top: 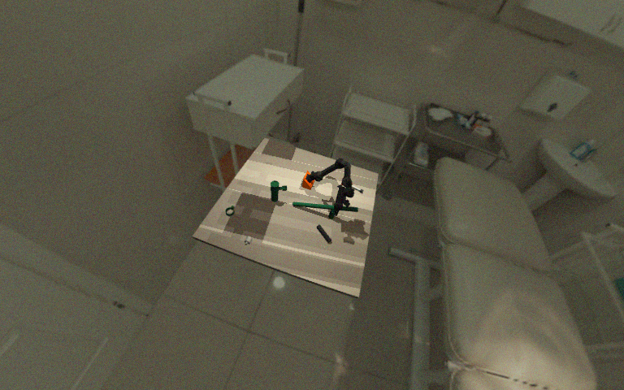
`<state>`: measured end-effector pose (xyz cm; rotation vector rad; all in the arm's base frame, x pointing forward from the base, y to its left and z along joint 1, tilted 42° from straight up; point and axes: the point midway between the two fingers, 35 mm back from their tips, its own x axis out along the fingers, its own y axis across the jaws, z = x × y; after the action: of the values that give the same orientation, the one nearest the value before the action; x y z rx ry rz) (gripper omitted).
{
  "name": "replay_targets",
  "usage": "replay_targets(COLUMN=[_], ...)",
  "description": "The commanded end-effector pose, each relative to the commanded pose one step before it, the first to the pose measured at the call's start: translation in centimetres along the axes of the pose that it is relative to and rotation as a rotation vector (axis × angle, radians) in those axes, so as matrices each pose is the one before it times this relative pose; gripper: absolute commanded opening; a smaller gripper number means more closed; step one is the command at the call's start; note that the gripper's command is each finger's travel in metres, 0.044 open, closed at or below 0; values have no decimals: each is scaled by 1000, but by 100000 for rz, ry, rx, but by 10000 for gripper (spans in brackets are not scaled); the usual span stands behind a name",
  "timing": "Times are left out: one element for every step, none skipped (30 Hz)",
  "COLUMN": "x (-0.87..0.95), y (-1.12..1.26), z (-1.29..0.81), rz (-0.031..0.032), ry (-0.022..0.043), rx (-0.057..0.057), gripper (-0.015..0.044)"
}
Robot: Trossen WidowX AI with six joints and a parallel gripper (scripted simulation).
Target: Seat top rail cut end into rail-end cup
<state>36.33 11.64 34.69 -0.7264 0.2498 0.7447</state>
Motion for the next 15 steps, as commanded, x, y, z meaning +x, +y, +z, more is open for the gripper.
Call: replay_targets(x=[-167, 1, -23, -67, -115, -158, -200, -243, -286, -329, -371, -413, -454, -495, -535], y=[-162, -203, -228, -366, -418, -442, -463, -482, -497, -509, -518, -523, -526, -525, -521], z=[-6861, -1570, -1529, -1710, -1784, -1712, -1636, -1558, -1478, -1395, -1311, -1225, -1139, -1051, -963], rz=[6955, 1667, 1631, 1708, 1814, 1785, 1762, 1746, 1737, 1735, 1741, 1755, 1778, 1808, 1849], ry=[13200, 2746, 2542, 2575, 2444, 2082, 1712, 1337, 958, 577, 196, -184, -561, -932, -1298], rx=[18396, 4977, 5150, 5766, 6463, 6677, 6870, 7041, 7191, 7320, 7427, 7514, 7581, 7627, 7659], gripper=[440, 440, 440, 440, 440, 440, 440, 440, 440, 440, 440, 440, 440, 440, 440])
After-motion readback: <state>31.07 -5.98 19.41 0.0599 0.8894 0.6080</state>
